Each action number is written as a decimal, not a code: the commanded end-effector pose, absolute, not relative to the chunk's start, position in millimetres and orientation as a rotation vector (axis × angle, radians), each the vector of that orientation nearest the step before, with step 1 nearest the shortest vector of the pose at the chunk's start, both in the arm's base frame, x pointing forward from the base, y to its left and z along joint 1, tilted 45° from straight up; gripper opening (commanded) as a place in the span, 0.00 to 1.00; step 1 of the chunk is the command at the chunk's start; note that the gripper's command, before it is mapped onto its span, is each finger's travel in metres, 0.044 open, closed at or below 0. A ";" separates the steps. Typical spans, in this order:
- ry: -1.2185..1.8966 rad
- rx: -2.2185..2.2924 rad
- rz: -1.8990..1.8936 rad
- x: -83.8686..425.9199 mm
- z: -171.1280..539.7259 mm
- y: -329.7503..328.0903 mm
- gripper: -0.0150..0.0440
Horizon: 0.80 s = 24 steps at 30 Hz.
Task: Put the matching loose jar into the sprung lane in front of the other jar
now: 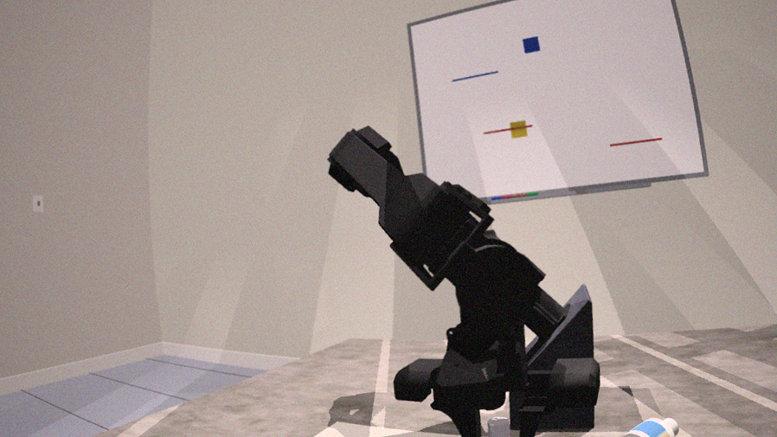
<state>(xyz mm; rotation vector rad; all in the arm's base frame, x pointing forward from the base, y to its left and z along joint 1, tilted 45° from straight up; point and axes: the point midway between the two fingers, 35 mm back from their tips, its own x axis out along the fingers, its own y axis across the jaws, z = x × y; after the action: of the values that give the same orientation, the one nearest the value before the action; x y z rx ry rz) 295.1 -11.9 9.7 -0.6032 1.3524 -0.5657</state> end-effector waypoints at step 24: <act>1.358 -0.614 -0.566 305.2 8.0 -12.4 0.25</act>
<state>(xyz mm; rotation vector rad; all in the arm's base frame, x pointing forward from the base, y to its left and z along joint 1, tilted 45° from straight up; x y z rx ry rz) 300.0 -13.1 7.6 -0.6115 1.3644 -0.5655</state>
